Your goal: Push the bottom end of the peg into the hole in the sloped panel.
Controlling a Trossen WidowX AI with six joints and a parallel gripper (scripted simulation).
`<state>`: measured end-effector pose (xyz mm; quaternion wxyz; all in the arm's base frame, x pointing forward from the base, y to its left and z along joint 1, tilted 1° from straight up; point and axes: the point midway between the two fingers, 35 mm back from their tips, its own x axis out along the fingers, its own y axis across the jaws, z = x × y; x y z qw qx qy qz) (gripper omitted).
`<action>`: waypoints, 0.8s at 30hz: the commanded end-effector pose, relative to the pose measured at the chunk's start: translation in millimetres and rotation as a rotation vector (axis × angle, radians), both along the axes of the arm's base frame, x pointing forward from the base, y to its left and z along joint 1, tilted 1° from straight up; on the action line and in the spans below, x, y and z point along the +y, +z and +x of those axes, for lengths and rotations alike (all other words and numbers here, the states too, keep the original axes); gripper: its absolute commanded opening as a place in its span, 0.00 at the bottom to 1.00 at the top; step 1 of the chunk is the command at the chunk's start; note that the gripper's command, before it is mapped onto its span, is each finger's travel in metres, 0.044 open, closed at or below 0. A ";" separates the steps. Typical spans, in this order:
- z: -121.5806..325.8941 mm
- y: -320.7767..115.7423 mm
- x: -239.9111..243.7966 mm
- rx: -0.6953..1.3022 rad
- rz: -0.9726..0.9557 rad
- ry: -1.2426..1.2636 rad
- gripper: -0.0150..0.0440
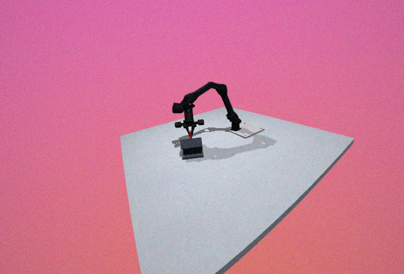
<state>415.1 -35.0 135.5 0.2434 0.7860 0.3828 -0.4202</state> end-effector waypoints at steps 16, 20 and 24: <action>0.2 -1.3 0.6 0.000 0.000 0.002 0.39; 0.2 -1.3 0.6 0.000 0.000 0.002 0.57; 0.2 -1.3 0.6 0.000 0.000 0.002 0.74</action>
